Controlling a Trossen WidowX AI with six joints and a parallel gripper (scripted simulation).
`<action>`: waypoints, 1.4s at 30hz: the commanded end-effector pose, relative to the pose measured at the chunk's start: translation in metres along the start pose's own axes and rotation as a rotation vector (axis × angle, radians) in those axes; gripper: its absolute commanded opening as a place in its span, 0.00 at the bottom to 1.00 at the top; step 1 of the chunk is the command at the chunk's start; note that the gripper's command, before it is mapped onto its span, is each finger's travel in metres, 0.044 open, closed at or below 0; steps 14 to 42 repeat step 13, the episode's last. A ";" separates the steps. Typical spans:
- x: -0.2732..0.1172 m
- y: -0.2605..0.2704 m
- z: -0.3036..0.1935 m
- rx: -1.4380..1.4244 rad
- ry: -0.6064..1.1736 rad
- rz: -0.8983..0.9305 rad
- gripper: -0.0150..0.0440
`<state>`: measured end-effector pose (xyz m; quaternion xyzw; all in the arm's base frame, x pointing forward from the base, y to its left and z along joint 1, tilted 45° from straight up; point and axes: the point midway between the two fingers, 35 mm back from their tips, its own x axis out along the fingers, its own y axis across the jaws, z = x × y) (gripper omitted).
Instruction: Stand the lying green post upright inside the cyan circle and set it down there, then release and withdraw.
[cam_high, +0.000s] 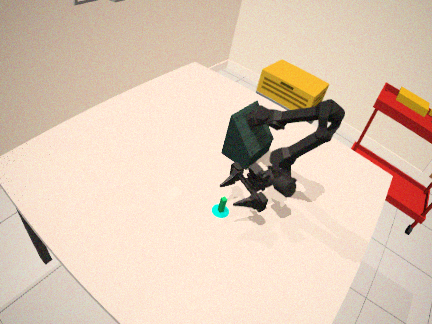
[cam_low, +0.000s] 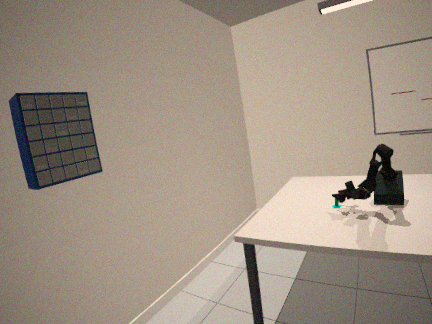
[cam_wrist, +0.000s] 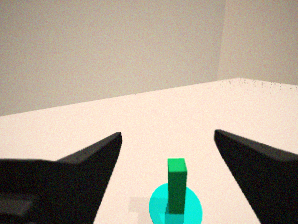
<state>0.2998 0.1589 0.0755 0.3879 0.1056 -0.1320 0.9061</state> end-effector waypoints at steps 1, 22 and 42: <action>-0.002 -0.003 0.017 -0.009 0.006 -0.002 0.93; 0.006 -0.005 0.043 -0.105 0.080 -0.034 0.93; 0.006 -0.005 0.043 -0.105 0.080 -0.034 0.93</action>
